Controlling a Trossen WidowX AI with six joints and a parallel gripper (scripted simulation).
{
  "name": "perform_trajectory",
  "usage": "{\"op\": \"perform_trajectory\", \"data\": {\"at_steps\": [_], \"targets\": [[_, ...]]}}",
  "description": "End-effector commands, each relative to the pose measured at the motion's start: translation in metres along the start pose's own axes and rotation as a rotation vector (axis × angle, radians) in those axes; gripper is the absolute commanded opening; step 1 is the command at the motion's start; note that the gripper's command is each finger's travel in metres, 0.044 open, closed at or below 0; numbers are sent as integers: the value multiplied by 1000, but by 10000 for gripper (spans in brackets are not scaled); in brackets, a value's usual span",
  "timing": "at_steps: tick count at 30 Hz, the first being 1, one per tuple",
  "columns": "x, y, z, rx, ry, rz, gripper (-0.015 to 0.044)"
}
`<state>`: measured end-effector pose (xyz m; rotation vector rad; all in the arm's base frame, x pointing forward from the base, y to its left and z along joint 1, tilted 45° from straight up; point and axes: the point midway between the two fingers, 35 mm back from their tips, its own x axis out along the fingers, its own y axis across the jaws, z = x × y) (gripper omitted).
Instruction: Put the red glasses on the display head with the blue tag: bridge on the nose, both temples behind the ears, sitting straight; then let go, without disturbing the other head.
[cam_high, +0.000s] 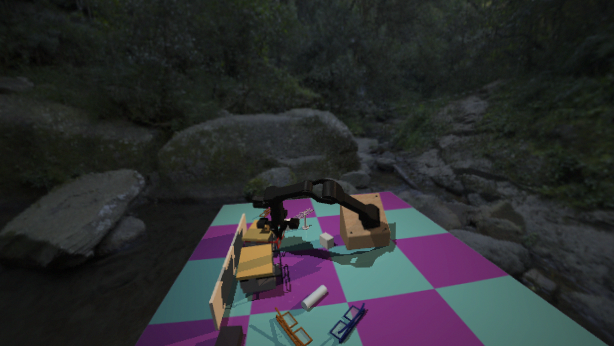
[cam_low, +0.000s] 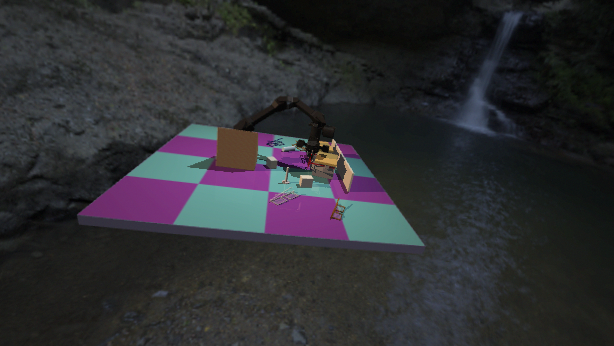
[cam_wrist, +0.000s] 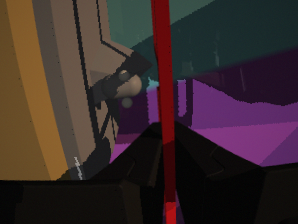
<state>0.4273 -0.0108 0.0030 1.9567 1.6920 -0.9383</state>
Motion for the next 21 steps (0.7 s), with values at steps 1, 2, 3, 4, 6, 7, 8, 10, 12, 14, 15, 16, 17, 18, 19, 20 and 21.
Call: {"op": "perform_trajectory", "data": {"at_steps": [1, 2, 3, 4, 6, 7, 8, 10, 12, 14, 15, 16, 17, 18, 19, 20, 21], "targets": [[0, 0, -1, 3, 2, 0, 0], [0, 0, -1, 3, 2, 0, 0], [0, 0, -1, 3, 2, 0, 0], [0, 0, -1, 3, 2, 0, 0], [0, 0, -1, 3, 2, 0, 0], [0, 0, -1, 3, 2, 0, 0], [0, 0, -1, 3, 2, 0, 0], [0, 0, -1, 3, 2, 0, 0], [0, 0, -1, 3, 2, 0, 0], [0, 0, 0, 0, 0, 0, 0], [1, 0, 0, 1, 0, 0, 0], [1, 0, 0, 1, 1, 0, 0], [2, 0, 0, 1, 1, 0, 0], [3, 0, -1, 2, 2, 0, 0], [3, 0, -1, 2, 2, 0, 0], [4, 0, -1, 3, 2, 0, 0], [4, 0, -1, 3, 3, 0, 0]]}}
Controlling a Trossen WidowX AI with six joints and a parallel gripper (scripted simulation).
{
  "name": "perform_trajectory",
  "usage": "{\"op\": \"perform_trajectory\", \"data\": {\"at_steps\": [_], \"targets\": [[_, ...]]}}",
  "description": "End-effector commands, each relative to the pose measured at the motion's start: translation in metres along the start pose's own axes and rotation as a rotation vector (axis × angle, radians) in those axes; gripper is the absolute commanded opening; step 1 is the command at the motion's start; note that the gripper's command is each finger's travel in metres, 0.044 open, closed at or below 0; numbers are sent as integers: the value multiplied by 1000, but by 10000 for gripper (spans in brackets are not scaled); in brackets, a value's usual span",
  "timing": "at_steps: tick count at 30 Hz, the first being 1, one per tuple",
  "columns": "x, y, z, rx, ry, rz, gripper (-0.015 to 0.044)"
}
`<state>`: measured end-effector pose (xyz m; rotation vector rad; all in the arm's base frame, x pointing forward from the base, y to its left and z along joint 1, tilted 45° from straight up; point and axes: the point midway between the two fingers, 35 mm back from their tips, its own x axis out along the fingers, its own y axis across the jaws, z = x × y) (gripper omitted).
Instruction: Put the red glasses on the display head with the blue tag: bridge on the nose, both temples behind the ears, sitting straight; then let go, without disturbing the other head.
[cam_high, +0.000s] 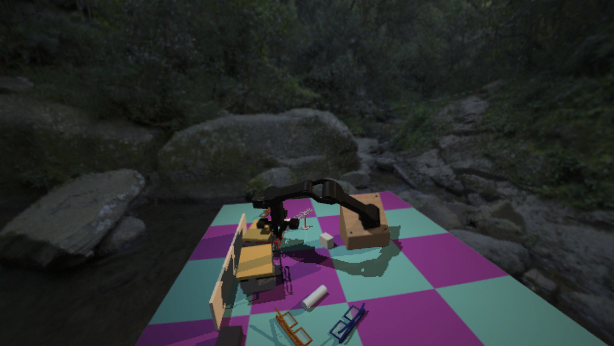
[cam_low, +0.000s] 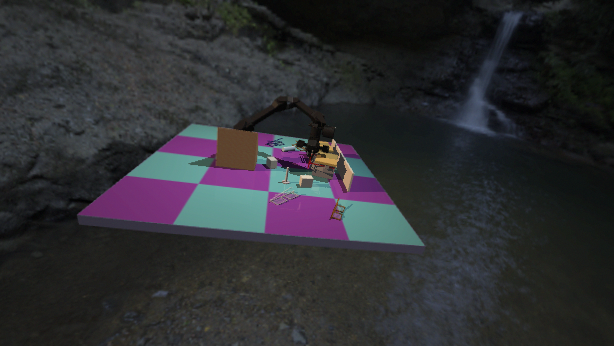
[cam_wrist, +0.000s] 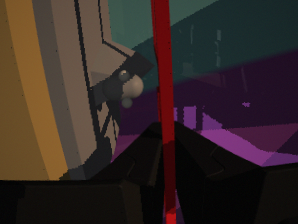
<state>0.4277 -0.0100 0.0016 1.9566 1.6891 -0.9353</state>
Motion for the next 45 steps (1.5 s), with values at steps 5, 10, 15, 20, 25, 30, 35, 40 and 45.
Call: {"op": "perform_trajectory", "data": {"at_steps": [5, 10, 15, 20, 25, 30, 35, 40, 45], "targets": [[3, 0, -1, 5, 3, -2, 0], [3, 0, -1, 5, 3, -2, 0], [4, 0, -1, 5, 3, -2, 0], [4, 0, -1, 5, 3, -2, 0], [4, 0, -1, 5, 3, -2, 0], [4, 0, -1, 5, 3, -2, 0], [4, 0, -1, 5, 3, -2, 0], [4, 0, -1, 5, 3, -2, 0], [4, 0, -1, 5, 3, -2, 0]]}}
